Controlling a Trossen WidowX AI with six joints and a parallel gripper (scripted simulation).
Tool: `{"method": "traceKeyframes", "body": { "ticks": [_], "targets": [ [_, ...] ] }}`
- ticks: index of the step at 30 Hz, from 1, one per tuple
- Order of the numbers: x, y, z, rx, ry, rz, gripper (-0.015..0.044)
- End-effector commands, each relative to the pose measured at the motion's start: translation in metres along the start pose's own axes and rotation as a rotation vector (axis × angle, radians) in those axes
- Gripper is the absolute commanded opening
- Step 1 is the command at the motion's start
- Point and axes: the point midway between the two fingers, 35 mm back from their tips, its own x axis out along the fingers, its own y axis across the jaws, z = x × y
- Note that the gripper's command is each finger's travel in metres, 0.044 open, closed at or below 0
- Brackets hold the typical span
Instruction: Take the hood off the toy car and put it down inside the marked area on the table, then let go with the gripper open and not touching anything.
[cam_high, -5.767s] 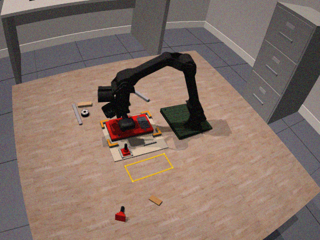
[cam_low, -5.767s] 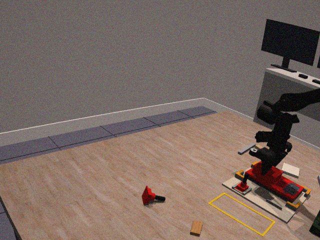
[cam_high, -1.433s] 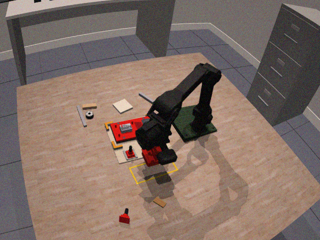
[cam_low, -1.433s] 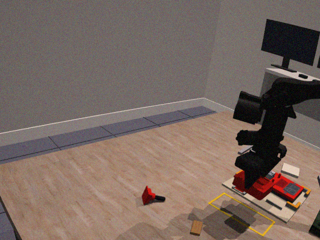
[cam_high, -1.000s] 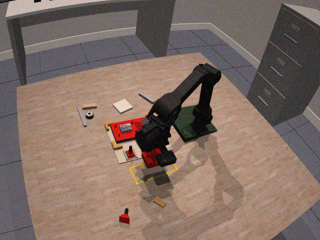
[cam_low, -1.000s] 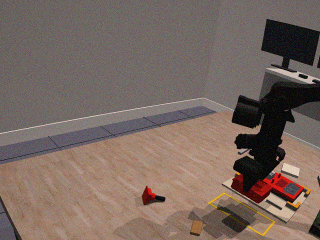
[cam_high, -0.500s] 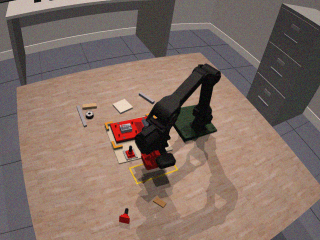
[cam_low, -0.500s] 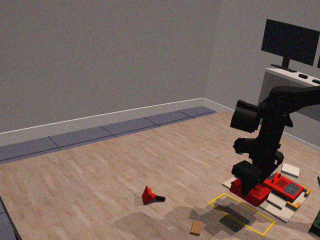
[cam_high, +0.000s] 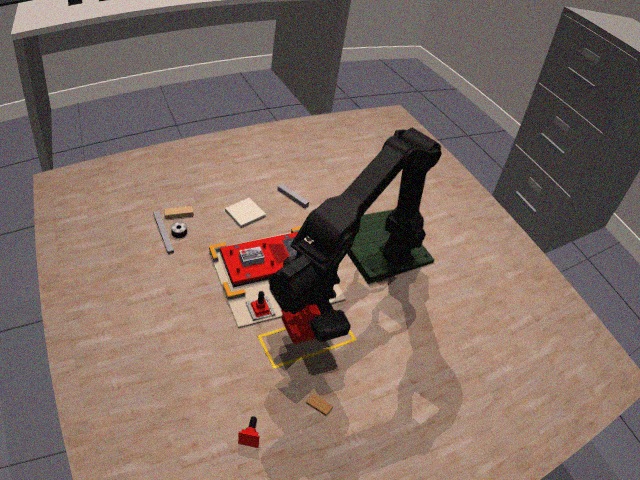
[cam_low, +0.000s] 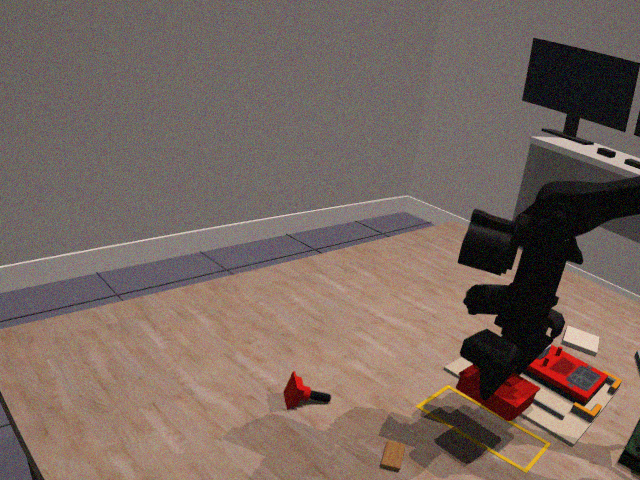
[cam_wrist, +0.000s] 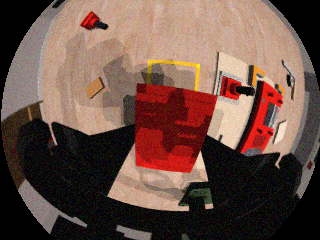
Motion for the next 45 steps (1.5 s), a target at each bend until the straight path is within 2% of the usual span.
{"method": "traceKeyframes", "body": {
  "ticks": [1,45],
  "targets": [
    [0.005,0.000,-0.001,0.005,0.004,0.002,0.0000],
    [0.036,-0.001,-0.003,0.005,0.005,0.002,0.0000]
  ]
}}
